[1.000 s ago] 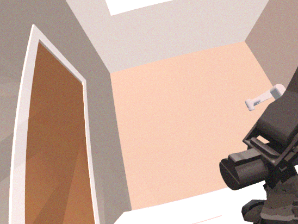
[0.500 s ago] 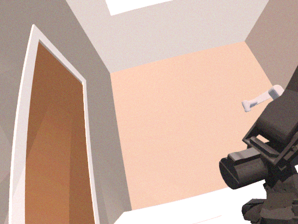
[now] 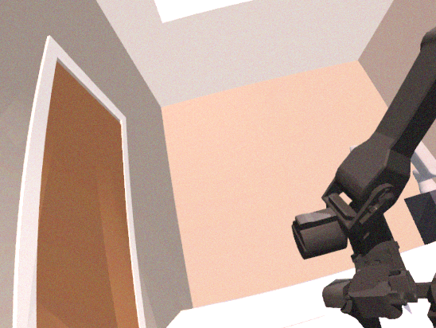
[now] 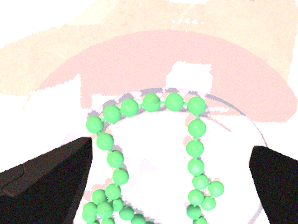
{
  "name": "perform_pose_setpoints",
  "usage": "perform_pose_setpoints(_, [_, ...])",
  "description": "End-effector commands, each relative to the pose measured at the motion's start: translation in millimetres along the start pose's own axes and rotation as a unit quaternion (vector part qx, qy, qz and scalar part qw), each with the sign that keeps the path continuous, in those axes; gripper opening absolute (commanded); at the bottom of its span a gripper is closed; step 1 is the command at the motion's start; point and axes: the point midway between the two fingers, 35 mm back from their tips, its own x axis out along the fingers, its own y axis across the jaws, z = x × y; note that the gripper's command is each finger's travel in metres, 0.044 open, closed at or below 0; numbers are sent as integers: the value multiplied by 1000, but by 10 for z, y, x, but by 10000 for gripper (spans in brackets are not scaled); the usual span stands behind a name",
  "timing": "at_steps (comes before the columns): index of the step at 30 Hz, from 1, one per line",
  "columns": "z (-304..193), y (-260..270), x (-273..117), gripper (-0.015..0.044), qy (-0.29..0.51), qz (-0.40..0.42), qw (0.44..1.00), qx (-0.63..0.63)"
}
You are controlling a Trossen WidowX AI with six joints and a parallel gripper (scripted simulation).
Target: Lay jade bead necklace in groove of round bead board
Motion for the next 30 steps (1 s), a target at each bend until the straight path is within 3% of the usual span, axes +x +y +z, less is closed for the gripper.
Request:
perform_pose_setpoints(1, [-4, -151, -94, 151, 1, -1, 1000, -29])
perform_pose_setpoints(3, [-4, -151, -94, 120, 1, -1, 1000, -29])
perform_pose_setpoints(30, [2, -152, 235, 120, 0, -1, 1000, -30])
